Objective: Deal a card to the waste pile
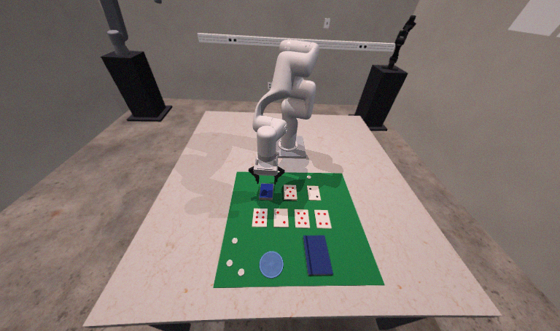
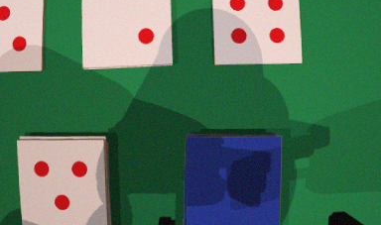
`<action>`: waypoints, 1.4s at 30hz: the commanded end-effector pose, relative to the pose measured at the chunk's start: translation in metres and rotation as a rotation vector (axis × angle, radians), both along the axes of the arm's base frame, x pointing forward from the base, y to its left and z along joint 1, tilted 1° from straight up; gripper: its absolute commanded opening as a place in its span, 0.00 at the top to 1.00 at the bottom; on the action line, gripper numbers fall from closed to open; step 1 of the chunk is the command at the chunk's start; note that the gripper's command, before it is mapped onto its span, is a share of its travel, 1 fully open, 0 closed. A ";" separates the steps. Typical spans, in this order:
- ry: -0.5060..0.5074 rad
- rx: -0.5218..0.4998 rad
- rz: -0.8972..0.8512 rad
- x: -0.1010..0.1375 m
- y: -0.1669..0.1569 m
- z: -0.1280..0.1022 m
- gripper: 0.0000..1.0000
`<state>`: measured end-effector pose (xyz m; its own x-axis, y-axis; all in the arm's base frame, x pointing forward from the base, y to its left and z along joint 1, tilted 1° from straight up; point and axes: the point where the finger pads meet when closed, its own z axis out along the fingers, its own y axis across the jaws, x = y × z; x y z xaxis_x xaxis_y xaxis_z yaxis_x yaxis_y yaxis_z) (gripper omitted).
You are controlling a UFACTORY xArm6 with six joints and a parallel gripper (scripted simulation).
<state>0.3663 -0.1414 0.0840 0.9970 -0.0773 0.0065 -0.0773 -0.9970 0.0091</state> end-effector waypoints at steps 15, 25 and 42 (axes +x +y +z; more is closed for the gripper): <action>-0.003 -0.001 0.000 0.002 -0.001 -0.027 0.13; -0.003 -0.001 0.000 0.002 -0.001 -0.045 0.13; -0.003 -0.001 0.000 0.002 -0.001 -0.050 0.13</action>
